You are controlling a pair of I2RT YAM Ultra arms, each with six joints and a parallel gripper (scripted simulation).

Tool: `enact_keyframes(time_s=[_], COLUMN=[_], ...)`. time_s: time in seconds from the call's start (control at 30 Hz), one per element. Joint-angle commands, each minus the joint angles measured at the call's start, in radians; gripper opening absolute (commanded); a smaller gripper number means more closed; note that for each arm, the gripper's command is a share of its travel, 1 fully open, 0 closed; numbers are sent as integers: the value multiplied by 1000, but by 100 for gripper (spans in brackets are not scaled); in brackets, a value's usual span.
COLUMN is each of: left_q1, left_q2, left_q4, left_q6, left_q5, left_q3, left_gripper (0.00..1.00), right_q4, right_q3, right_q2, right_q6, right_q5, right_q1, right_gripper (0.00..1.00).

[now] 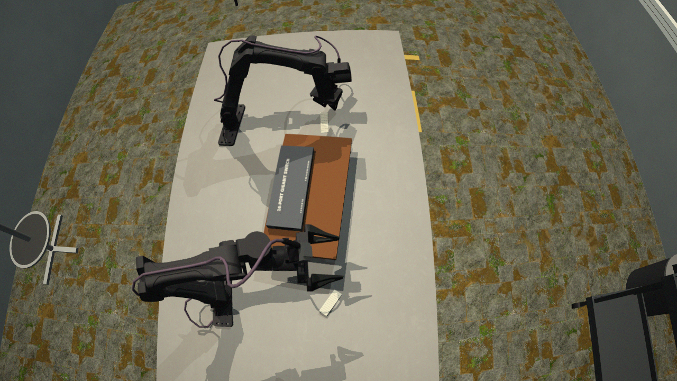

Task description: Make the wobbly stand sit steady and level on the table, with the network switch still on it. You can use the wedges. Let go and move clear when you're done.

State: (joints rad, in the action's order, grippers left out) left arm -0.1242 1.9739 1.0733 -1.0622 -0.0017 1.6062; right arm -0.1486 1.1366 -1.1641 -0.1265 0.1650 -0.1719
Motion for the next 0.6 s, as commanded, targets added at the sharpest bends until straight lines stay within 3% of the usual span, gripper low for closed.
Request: enact_keyframes(time_s=[0.0,0.1,0.13,0.2,0.3,0.57], left_q1=[-21,-15,-26,-26,-35,-33], left_q2=[5,-25,30,21,35,26], left_q4=[32,44,53,63,77,94], left_q6=[-233,-379,-412,-475,-608,-536], left_q5=[-5,20,-5,-19,-9,-12], left_q3=[17,49,29,-82,-6,-3], left_gripper=[43,43,43,43,43,43], right_q4=[82,96,118,155,173,141], right_q3=[-38,-77,-75,-87,-111,-52], right_q2=[63,60,98,130,142,154], right_q6=[71,102,101,127,152,129], right_q5=[-92,-141,-132,-163,-203,-175], right_q1=[52,91,110,144,176,187], right_gripper=[100,100,100,100,100,100])
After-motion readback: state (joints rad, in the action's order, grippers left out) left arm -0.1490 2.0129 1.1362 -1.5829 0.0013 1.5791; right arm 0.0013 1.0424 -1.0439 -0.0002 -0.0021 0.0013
